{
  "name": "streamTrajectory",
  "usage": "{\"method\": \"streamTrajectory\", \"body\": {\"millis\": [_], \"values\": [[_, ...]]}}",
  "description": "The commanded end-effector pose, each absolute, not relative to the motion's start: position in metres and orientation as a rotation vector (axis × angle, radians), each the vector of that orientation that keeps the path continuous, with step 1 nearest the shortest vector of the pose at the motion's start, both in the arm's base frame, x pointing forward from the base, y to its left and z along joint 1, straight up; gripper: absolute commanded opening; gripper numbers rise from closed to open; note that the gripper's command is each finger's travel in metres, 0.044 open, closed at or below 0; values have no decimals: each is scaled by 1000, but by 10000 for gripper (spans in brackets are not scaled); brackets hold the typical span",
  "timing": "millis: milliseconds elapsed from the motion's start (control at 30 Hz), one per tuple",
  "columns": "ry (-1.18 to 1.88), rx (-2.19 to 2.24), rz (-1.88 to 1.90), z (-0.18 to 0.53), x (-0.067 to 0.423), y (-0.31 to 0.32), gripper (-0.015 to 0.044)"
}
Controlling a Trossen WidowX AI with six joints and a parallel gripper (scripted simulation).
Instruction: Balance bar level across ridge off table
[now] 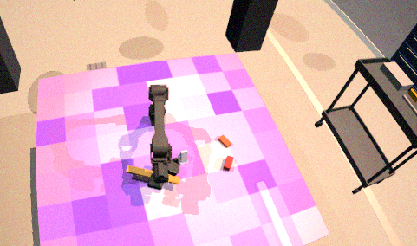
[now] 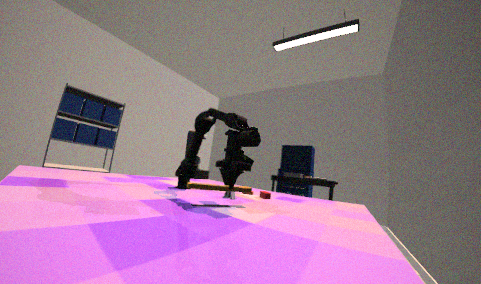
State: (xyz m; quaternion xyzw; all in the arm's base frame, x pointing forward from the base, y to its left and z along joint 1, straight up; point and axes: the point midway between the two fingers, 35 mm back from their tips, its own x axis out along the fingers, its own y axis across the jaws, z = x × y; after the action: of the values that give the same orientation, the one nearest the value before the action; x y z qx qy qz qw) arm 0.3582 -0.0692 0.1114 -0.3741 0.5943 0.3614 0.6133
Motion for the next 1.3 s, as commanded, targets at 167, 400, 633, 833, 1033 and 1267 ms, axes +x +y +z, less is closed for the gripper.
{"method": "streamTrajectory", "body": {"millis": [167, 400, 633, 833, 1033, 1267], "values": [[1365, -870, 827, 136, 358, -70, 0], [1366, -871, 827, 153, 355, -69, 0], [1368, -871, 828, 170, 351, -69, 0], [1395, -795, 757, 170, 349, -51, 0], [1429, -690, 660, 171, 344, -28, 0], [1464, -563, 543, 172, 336, -1, 0]]}}
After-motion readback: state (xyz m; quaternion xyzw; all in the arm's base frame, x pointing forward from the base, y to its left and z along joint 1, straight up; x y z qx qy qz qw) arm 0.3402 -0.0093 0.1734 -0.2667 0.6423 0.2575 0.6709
